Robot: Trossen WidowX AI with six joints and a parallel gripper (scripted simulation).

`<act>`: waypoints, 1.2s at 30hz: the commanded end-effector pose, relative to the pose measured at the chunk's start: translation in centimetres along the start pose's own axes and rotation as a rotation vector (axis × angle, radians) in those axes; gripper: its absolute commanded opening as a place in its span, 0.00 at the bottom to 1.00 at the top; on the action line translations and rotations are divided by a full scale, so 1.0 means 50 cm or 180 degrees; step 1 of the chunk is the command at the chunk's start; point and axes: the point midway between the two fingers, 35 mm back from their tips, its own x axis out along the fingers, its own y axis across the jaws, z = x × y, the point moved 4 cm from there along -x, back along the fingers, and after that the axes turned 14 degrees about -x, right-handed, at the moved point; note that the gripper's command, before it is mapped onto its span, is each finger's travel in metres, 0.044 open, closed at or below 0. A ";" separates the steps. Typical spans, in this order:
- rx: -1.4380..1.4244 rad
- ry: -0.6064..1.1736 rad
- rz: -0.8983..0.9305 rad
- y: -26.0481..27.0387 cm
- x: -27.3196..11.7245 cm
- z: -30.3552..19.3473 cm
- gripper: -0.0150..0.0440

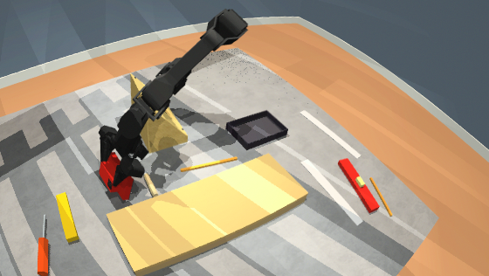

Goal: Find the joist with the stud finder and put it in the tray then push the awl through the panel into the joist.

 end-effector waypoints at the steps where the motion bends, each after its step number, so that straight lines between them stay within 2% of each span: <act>1: 0.0010 0.0128 0.0018 -0.002 -0.004 -0.003 0.25; 36: 0.0018 0.0774 0.0181 -0.009 0.000 0.026 0.25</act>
